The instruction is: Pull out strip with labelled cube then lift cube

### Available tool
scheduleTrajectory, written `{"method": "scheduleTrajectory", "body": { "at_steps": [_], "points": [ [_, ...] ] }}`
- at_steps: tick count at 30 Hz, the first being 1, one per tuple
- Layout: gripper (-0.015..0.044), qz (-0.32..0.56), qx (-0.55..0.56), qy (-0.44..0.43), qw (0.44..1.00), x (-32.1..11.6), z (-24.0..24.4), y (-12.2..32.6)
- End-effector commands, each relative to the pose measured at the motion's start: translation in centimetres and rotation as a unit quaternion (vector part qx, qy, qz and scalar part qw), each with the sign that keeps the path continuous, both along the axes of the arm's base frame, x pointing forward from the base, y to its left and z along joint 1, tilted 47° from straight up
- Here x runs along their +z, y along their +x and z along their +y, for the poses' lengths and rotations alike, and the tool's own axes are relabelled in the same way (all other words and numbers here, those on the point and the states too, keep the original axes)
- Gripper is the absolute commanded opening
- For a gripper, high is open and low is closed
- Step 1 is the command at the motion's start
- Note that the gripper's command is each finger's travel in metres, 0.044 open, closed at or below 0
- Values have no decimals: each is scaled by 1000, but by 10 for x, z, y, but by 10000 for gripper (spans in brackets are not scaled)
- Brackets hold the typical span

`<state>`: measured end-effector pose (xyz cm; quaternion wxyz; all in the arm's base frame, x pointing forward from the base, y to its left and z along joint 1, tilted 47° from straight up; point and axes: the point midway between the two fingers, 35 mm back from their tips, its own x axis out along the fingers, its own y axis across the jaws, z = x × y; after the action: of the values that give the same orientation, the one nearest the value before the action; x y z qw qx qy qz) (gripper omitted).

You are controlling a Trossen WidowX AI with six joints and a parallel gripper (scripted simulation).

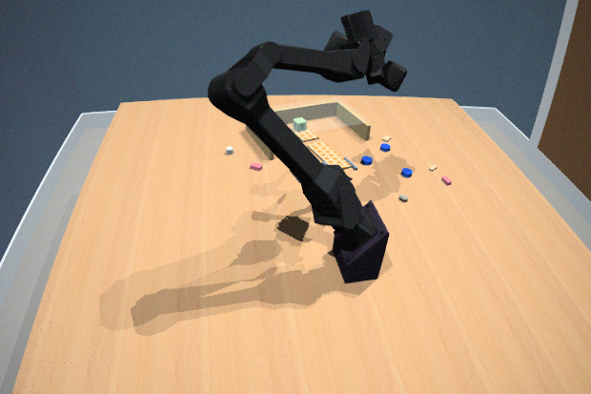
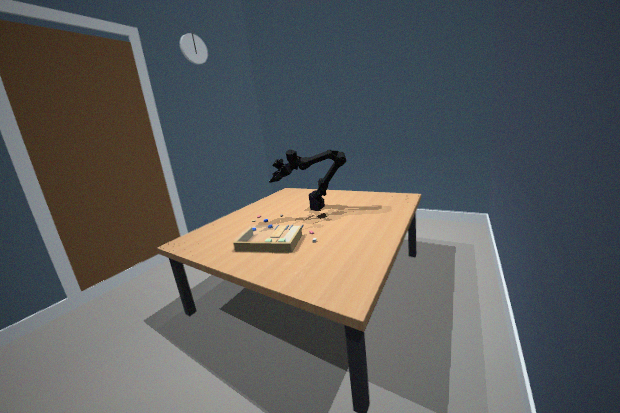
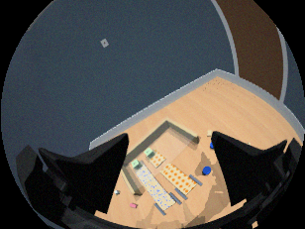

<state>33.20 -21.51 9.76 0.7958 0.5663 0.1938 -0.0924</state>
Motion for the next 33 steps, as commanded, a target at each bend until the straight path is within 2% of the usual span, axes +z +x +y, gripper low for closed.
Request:
{"method": "scheduleTrajectory", "body": {
  "at_steps": [1, 5, 26, 29, 33],
  "points": [
    [400, -10, 158, -91, 983, -19, 74, -9],
    [400, -28, 233, -136, 962, -26, 110, -18],
    [400, -28, 234, -136, 962, -26, 110, -18],
    [321, -8, 267, -137, 954, -32, 116, -9],
    [216, 41, 363, -137, 921, -47, 139, 9]
  ]
}}
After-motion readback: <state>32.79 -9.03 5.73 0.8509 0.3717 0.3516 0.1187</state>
